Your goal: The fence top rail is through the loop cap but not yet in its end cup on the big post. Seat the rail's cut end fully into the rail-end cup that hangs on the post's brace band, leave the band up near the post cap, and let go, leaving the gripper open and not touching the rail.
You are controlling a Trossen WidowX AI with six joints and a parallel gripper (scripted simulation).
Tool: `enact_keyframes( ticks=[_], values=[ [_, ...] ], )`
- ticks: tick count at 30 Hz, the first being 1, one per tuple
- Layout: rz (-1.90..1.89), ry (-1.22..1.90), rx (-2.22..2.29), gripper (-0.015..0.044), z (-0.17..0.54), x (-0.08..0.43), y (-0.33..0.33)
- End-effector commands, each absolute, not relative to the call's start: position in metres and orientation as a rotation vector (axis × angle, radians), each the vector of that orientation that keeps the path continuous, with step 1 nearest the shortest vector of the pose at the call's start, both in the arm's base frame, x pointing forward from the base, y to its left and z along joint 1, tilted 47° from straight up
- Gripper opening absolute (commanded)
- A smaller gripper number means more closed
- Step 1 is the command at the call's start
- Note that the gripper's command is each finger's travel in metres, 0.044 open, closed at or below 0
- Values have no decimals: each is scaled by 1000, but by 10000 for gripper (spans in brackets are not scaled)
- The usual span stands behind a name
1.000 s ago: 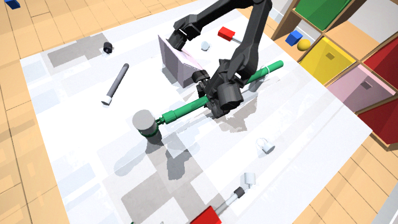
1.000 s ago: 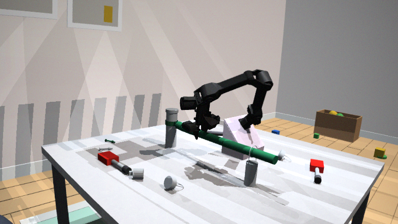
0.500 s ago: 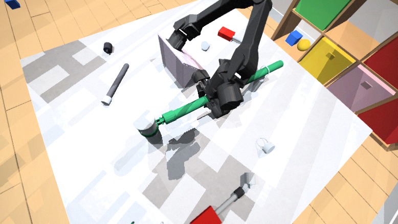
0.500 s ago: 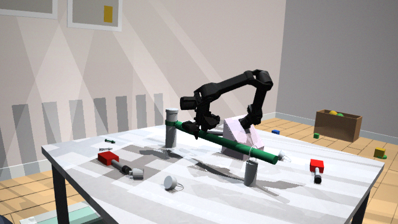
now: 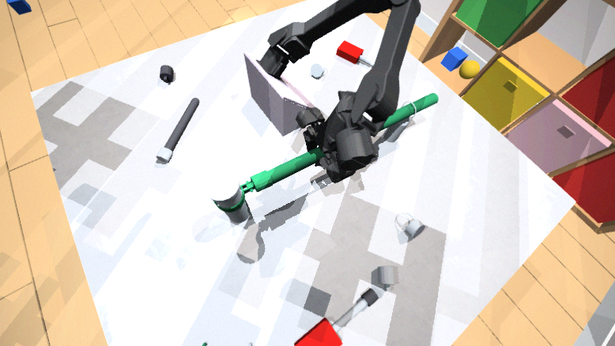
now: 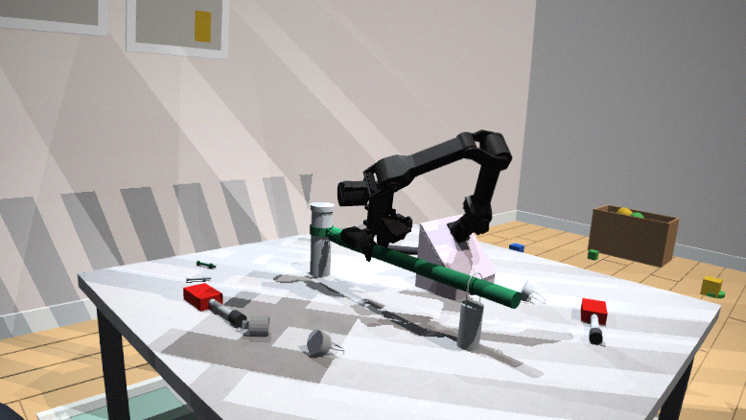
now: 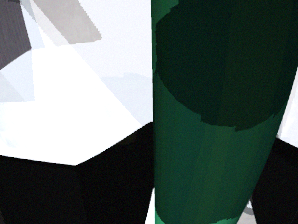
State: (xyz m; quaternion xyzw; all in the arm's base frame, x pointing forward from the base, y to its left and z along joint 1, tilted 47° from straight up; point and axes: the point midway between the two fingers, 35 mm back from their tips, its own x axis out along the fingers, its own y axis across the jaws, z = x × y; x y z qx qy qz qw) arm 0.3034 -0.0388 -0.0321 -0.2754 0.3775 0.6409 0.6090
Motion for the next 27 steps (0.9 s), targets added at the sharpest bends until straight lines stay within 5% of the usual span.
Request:
enact_keyframes(
  ticks=[1, 27],
  values=[
    [1475, 881, -642, 0, -31, 303, -43],
    [1474, 885, -644, 0, -31, 302, -46]
  ],
)
